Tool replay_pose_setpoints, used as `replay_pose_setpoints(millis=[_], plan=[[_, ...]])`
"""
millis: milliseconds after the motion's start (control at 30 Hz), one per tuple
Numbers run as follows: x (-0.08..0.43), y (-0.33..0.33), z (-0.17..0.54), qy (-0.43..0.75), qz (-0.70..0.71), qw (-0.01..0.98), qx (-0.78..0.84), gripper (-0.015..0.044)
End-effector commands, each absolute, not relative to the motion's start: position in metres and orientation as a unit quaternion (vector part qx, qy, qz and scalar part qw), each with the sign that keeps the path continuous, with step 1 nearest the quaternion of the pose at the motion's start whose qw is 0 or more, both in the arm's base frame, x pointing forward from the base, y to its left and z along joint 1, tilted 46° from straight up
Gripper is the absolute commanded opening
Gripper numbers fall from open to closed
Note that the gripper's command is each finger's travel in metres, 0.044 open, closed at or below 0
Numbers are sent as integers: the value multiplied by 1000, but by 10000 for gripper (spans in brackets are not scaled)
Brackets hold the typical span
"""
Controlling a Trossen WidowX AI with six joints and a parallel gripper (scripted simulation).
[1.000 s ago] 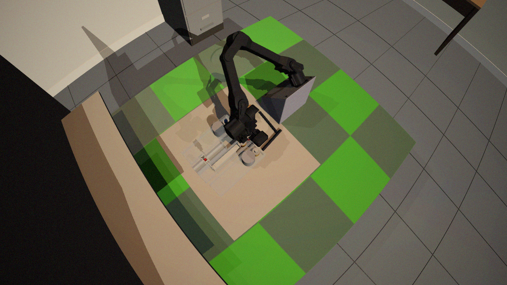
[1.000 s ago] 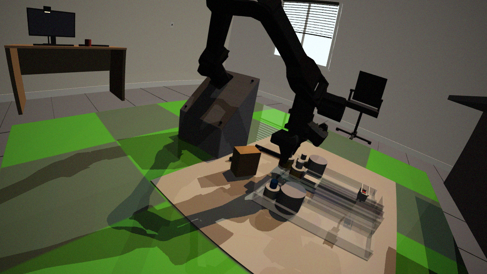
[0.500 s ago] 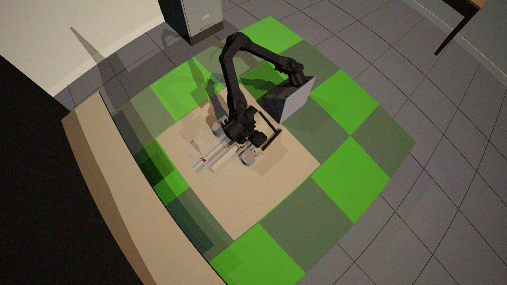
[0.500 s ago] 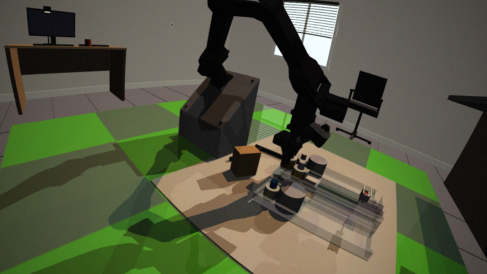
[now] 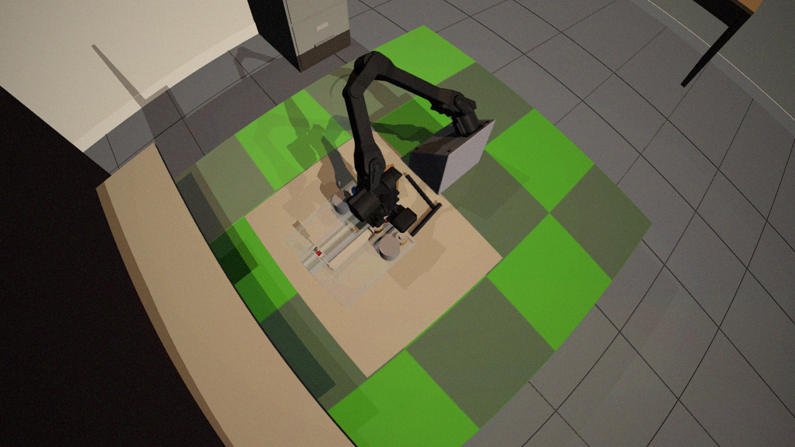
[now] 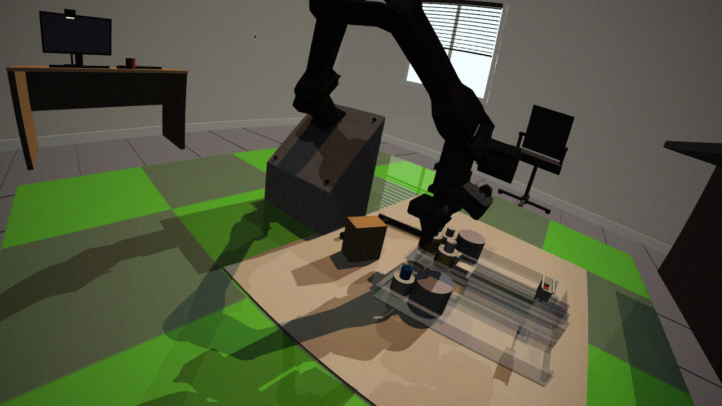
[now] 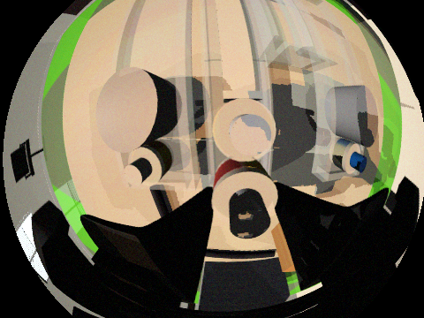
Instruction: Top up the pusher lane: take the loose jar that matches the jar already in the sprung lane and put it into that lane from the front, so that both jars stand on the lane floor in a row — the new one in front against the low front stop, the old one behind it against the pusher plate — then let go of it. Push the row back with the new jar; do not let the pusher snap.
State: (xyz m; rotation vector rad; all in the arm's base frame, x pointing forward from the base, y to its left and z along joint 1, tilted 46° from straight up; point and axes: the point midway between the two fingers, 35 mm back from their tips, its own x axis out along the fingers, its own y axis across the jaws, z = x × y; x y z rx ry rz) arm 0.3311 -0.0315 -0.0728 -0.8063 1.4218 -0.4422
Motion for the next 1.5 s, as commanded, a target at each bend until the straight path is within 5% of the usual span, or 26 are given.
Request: replay_pose_setpoints(millis=[0,1467], plan=[[343,-28,-69,619,-198,673,-354,0],[351,-24,-69,618,-199,673,-353,0]])
